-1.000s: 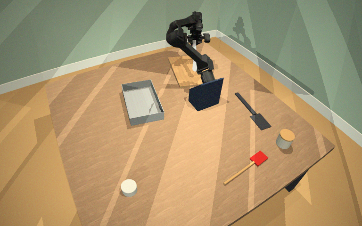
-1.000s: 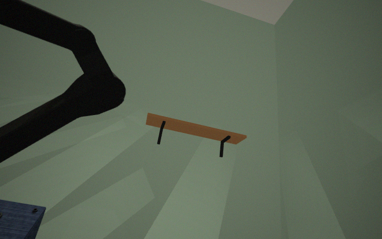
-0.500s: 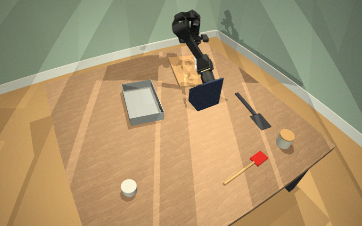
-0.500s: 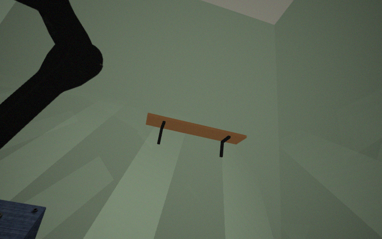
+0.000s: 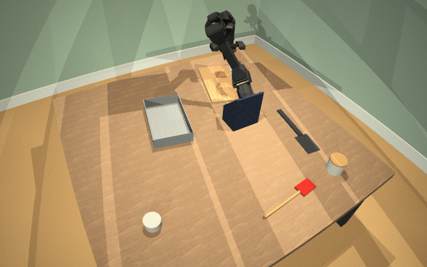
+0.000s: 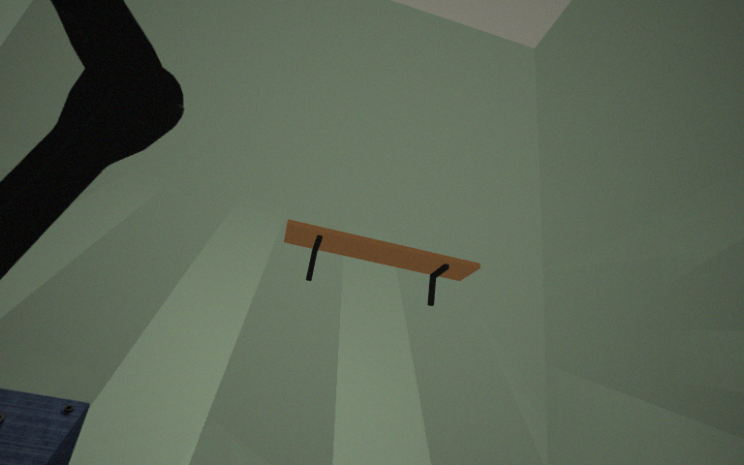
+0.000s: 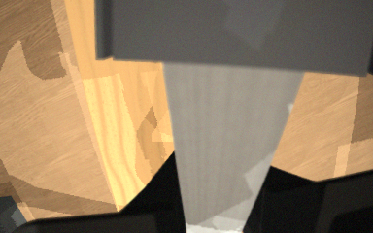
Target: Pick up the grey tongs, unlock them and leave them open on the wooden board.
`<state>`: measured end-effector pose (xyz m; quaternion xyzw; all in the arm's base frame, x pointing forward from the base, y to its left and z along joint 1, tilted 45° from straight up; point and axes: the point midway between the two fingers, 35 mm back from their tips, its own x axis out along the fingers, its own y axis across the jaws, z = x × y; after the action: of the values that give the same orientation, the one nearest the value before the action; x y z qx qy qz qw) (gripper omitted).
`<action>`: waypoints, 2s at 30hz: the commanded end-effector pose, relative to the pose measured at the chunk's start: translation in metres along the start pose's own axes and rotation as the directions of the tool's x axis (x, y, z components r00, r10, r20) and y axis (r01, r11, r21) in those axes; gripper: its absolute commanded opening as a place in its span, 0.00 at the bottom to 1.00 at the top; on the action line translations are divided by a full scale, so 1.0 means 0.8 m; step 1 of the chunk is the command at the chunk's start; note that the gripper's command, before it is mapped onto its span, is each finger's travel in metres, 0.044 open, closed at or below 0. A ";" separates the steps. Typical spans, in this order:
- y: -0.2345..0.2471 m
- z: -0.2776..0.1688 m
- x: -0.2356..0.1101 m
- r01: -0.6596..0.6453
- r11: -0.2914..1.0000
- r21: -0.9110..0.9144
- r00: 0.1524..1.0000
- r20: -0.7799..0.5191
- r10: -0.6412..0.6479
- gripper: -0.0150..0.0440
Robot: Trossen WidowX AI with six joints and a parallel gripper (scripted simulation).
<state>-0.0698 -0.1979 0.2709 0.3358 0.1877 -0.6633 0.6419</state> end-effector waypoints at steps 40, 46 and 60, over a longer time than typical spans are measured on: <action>-0.010 0.005 0.084 0.002 1.000 -0.002 1.000 -0.011 -0.002 0.00; -0.010 0.005 0.096 0.001 1.000 -0.002 1.000 -0.010 -0.001 0.00; -0.005 0.002 0.123 0.000 1.000 0.000 1.000 -0.006 0.000 0.00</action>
<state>-0.0699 -0.2660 0.2100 0.3333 0.1891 -0.6621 0.6440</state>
